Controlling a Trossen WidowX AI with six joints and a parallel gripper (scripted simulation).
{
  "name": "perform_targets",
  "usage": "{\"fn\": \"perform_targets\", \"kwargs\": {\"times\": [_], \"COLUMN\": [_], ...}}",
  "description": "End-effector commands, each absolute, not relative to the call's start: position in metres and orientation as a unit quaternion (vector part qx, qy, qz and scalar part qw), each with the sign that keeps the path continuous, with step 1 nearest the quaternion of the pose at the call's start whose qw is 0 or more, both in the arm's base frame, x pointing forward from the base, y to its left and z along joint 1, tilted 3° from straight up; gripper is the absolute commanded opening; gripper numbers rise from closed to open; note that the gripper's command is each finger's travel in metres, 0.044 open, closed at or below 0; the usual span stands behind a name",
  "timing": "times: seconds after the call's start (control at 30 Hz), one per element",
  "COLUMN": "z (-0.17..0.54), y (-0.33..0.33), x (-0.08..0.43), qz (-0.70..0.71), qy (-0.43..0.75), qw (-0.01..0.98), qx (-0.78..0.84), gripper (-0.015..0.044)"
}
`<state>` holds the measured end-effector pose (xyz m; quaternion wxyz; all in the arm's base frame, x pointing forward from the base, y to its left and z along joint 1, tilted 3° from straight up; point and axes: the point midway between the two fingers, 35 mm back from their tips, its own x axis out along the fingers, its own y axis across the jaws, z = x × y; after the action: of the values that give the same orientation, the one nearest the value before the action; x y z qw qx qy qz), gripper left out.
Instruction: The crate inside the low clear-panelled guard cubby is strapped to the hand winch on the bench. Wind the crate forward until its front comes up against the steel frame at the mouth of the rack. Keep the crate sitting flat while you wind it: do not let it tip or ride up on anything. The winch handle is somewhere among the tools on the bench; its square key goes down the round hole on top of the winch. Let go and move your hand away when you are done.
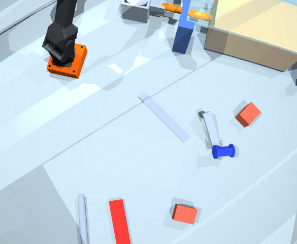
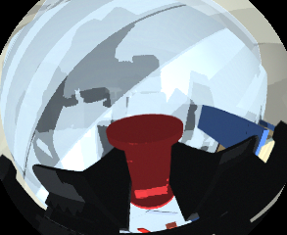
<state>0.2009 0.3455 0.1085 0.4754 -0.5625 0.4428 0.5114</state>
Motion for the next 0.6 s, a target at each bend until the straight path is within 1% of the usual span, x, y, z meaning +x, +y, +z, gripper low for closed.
{"fn": "perform_targets", "kwargs": {"times": [0.0, 0.57], "z": [0.105, 0.104], "y": [0.344, 0.338], "x": [0.175, 0.155], "qz": [0.526, 0.527], "qy": [0.450, 0.451], "qw": [0.455, 0.455], "qx": [-0.560, -0.559], "gripper": [0.0000, 0.0000]}}
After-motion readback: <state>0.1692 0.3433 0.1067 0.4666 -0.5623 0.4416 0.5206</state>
